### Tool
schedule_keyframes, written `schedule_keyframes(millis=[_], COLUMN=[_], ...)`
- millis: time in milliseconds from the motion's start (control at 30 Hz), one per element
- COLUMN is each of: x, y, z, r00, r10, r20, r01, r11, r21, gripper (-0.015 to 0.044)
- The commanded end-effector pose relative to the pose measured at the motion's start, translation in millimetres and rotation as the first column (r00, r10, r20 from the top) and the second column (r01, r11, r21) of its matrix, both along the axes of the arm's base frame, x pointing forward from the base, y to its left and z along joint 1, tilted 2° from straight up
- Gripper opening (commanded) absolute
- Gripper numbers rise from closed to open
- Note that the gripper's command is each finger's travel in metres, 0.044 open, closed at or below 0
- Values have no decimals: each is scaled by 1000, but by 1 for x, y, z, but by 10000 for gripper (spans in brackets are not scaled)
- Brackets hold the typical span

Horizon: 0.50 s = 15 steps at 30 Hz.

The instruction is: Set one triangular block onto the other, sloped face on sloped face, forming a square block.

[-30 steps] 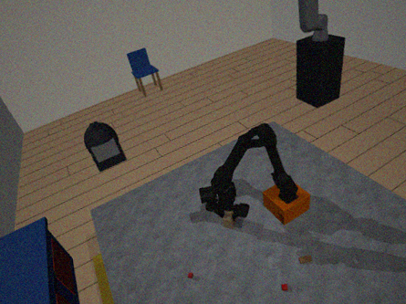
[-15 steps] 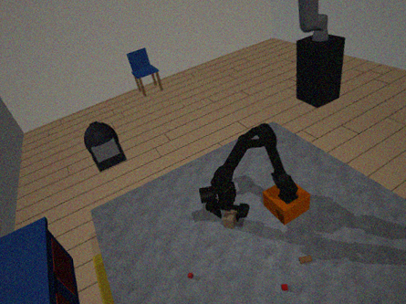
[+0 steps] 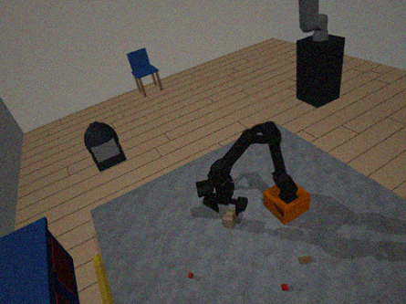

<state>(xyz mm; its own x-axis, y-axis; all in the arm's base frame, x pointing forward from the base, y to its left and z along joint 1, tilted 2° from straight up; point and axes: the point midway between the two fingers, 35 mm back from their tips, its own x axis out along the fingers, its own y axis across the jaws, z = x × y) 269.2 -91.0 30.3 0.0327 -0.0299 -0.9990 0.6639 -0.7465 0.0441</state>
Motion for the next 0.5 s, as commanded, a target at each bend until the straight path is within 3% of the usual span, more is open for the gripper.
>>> schedule_keyframes(millis=[0, 467], x=[-5, -3], y=[3, 2], z=[67, 64], r00=[1000, 1000], r10=[-2, 4], r20=[19, 23], r01=[2, -4], r11=[1000, 1000], r21=[-6, -7], gripper=[440, 440])
